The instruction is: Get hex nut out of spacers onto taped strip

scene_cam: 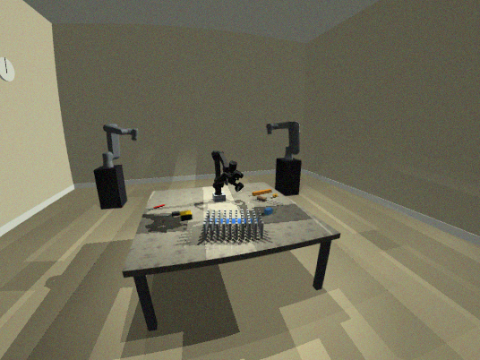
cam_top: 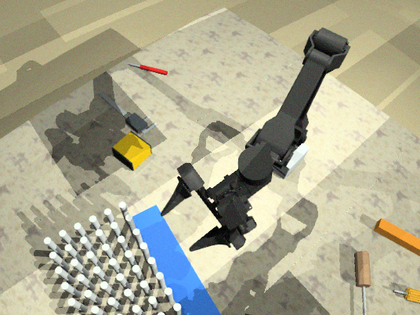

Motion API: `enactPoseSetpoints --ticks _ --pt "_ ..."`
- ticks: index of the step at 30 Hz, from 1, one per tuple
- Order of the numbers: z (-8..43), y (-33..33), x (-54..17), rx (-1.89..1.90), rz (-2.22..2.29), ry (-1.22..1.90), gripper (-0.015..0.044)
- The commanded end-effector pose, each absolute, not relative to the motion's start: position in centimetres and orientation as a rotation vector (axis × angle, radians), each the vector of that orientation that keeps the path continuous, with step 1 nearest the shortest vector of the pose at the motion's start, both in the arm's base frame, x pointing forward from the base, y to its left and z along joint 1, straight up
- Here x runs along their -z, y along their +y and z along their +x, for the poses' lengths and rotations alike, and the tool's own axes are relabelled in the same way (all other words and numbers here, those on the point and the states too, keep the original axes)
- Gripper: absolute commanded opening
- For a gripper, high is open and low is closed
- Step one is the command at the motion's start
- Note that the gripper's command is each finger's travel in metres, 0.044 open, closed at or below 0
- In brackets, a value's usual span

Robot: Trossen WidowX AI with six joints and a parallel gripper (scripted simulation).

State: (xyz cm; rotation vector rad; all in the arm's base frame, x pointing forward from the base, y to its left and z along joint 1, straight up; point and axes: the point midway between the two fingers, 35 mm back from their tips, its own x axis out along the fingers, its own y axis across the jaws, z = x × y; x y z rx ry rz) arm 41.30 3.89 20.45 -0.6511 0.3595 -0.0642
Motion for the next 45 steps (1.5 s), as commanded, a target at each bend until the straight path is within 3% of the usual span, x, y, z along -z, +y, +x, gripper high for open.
enactPoseSetpoints --ticks 1,4,45 --pt "40.1 3.5 -13.3 0.030 -0.337 0.394 0.0440" --pt "39.3 3.3 -10.9 0.022 -0.211 0.410 0.0440" --pt "39.5 4.6 -10.6 -0.010 -0.208 0.433 0.0440"
